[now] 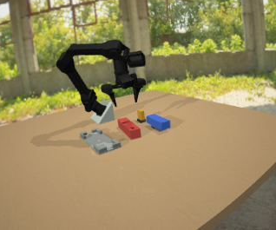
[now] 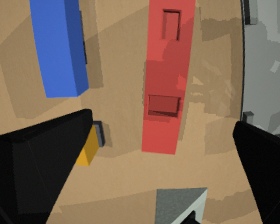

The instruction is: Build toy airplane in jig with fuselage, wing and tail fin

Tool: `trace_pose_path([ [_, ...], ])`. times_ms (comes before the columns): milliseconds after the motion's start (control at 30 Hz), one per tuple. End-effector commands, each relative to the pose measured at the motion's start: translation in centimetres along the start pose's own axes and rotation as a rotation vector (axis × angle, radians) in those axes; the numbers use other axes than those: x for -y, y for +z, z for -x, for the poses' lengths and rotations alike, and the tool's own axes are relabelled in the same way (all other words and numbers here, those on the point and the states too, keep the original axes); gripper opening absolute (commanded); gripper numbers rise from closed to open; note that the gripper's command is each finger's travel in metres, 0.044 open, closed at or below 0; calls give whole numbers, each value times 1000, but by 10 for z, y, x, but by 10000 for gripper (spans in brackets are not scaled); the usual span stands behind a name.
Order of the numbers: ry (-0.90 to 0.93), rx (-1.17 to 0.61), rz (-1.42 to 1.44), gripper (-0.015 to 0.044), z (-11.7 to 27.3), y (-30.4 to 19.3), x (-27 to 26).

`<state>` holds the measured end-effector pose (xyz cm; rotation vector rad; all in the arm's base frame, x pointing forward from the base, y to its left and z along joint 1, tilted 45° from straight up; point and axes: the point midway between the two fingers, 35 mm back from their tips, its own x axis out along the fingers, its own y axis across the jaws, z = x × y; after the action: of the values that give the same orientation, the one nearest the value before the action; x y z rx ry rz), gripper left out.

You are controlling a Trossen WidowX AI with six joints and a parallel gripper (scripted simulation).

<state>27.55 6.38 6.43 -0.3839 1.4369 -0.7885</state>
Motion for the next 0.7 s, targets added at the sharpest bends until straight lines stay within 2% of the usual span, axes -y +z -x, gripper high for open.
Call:
trace_pose_path([
  [0, -21, -6, 0, 440, -11, 0, 2],
  [133, -22, -5, -1, 440, -53, -1, 3],
  [667, -23, -5, -1, 440, -78, -1, 4],
])
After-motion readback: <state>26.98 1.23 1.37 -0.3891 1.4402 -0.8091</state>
